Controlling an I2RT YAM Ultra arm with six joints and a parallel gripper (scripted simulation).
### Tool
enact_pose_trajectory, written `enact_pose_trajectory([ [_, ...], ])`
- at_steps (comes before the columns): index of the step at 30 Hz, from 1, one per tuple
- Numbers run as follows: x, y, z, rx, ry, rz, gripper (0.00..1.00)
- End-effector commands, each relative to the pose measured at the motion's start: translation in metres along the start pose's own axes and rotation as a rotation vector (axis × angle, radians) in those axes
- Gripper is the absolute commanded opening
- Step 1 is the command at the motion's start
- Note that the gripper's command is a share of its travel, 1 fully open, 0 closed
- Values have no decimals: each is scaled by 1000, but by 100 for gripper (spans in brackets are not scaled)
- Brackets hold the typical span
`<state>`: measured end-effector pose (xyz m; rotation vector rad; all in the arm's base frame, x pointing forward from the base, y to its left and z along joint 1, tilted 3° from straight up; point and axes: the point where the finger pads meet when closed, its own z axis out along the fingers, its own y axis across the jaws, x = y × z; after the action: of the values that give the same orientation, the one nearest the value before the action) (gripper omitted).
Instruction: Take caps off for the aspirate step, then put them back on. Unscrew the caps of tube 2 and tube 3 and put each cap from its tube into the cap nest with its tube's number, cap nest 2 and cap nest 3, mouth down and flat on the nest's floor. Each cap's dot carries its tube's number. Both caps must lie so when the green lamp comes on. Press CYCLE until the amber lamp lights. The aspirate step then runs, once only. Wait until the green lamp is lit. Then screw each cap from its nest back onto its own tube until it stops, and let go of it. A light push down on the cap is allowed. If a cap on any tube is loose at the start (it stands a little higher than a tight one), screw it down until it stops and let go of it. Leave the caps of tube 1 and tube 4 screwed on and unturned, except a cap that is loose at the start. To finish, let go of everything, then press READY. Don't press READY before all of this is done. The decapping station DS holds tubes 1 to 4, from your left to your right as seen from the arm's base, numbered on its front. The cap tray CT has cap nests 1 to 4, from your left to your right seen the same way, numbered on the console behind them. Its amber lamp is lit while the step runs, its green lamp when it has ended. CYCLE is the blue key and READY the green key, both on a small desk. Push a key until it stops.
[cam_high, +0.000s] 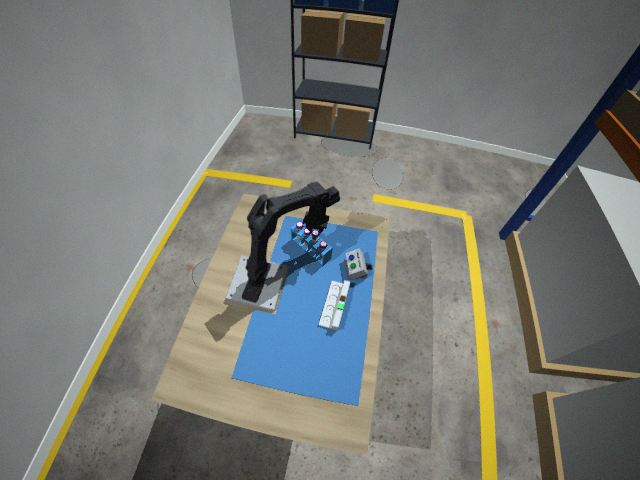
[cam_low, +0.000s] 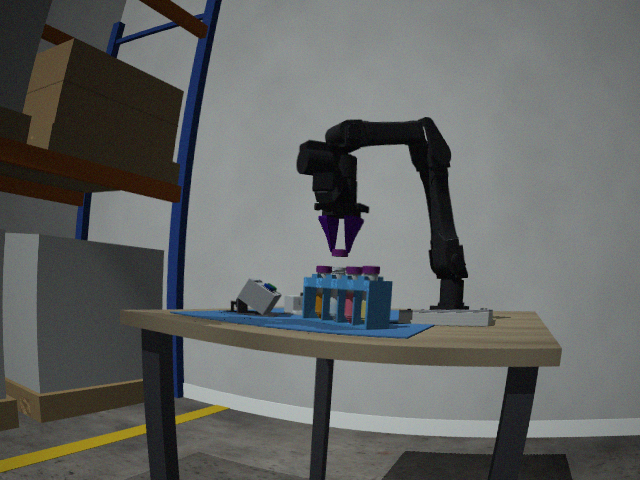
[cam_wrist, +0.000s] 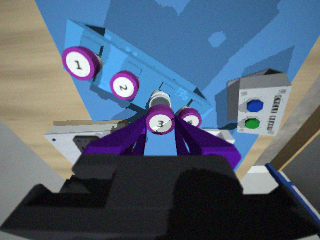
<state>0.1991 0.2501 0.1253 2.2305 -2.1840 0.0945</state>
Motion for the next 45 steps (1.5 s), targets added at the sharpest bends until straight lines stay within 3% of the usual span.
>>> enact_pose_trajectory([
  [1, -2, -2, 4, 11, -15, 13, 0],
  [6, -3, -2, 17, 11, -15, 13, 0],
  [45, -4, -1, 19, 11, -15, 13, 0],
])
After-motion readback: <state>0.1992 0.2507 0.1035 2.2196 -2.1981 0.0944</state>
